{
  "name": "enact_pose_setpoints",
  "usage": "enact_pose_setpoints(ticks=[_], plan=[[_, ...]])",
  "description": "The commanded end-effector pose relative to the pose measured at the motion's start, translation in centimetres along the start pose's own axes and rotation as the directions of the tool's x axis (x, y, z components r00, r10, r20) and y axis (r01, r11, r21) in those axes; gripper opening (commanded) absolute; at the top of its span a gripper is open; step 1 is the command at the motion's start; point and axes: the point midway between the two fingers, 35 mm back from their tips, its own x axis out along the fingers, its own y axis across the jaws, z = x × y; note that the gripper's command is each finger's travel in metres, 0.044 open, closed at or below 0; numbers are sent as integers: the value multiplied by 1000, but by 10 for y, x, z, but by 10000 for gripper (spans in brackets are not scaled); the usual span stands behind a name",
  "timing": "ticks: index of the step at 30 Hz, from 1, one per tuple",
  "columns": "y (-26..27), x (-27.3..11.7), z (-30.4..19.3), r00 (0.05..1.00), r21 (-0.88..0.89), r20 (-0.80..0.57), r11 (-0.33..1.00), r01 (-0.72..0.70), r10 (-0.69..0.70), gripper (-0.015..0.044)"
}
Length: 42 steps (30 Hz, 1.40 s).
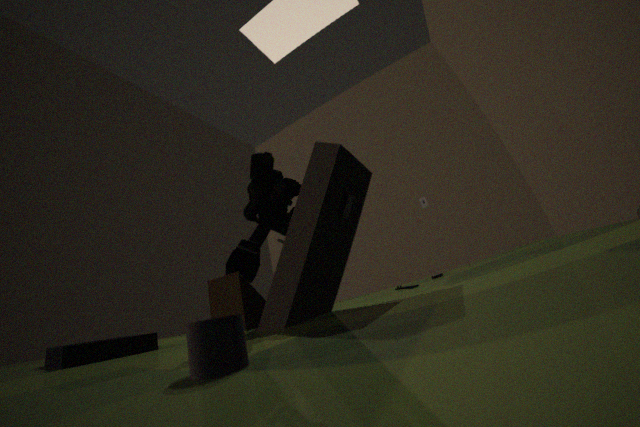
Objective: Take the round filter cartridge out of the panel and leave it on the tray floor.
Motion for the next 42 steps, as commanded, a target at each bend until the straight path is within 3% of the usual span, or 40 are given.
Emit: enact_pose_setpoints(ticks=[1, 19, 27, 33, 42], plan=[[1, 5, -1, 1000, 5, 2, 1000, -7, 7, 305], [0, 2, 0, 1000, 0, -1, 1000, -1, 1, 191], [1, -3, 11, 1000, 2, 2, 1000, -6, 6, 0], [1, -12, 23, 1000, 4, 4, 1000, -10, 10, 0], [-3, -58, 28, 1000, 6, 0, 1000, 0, 0, 0]])
